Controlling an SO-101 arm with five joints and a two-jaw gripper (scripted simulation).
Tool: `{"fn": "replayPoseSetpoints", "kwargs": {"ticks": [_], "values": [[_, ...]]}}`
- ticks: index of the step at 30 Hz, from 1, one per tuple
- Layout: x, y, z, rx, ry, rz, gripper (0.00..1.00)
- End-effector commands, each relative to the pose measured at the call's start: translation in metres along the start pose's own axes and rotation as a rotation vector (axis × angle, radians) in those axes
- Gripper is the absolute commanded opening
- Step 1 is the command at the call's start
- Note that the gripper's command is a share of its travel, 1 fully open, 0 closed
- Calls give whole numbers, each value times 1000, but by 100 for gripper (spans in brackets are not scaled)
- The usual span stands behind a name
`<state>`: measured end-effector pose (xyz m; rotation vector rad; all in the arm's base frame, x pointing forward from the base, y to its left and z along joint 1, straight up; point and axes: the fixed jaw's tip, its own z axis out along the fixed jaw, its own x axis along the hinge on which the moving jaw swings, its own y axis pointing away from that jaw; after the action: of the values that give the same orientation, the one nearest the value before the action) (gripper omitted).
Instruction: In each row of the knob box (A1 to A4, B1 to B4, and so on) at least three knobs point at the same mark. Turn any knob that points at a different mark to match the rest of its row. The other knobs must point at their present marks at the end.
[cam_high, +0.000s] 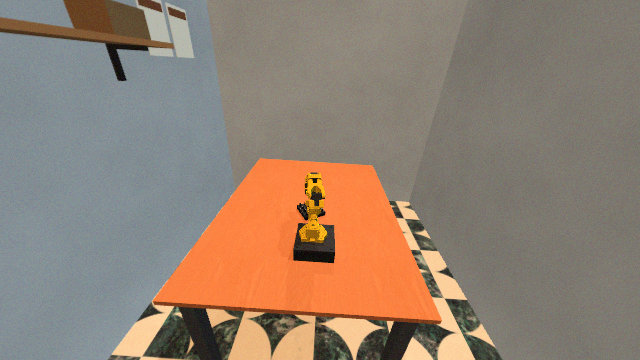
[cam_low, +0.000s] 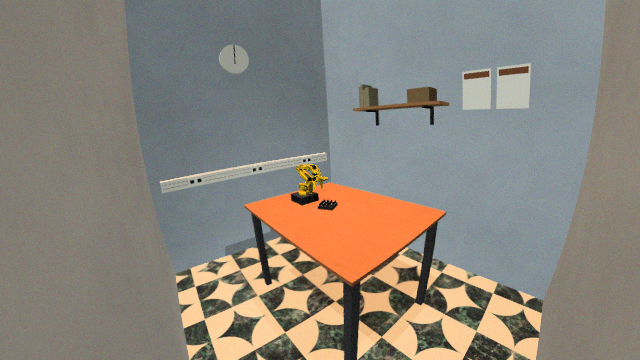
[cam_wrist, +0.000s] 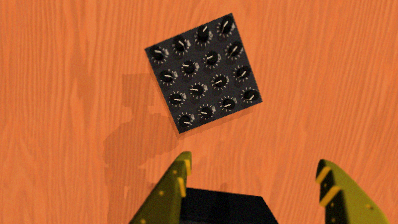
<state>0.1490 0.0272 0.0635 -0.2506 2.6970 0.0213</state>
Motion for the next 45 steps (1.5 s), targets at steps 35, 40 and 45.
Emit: {"fn": "replayPoseSetpoints", "kwargs": {"ticks": [35,40,45], "values": [[1,-6,2,15,-3,48,40],[2,-6,2,17,-4,56,40],[2,-6,2,17,-4,57,40]]}}
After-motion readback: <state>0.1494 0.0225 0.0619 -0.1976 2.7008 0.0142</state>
